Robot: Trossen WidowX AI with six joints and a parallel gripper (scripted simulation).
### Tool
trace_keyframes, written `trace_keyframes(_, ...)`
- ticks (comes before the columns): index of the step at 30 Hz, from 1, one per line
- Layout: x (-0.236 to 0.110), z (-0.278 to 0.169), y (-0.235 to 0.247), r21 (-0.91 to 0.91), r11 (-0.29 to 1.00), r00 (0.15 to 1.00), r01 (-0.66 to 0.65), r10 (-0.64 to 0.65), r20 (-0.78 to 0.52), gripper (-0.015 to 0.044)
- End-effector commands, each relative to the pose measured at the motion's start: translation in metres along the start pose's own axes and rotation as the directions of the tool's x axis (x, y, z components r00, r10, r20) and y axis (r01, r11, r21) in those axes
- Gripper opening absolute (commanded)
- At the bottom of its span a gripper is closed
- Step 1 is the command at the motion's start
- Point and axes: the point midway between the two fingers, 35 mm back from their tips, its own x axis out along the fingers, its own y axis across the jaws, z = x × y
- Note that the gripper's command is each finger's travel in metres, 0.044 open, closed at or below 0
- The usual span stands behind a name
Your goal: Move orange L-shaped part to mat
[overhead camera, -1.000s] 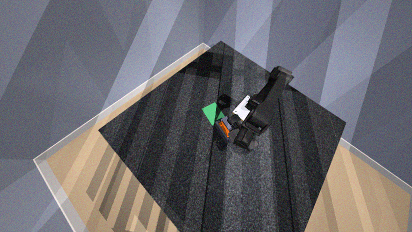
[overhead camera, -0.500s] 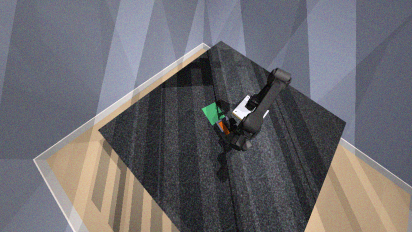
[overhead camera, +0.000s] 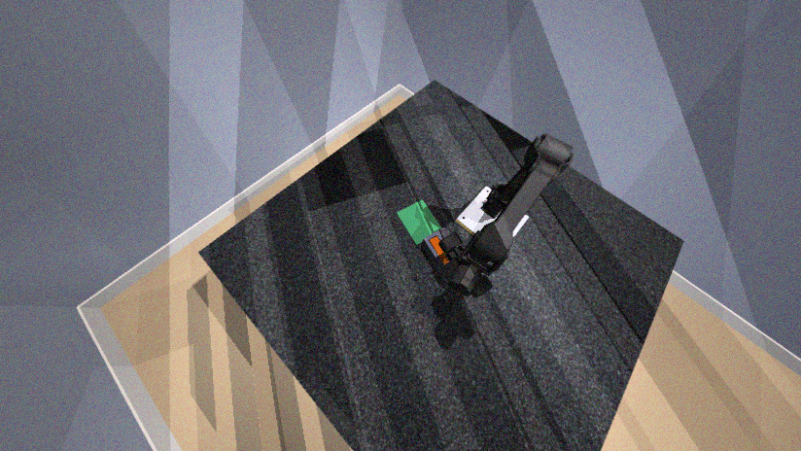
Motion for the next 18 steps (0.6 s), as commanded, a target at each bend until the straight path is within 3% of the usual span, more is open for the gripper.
trace_keyframes(1,0.009,-0.001,-0.001,-0.005,1.0,1.0,0.008,-0.008,-0.008,0.018)
trace_keyframes(18,0.024,-0.002,-0.002,-0.005,1.0,1.0,0.008,-0.008,-0.008,0.018)
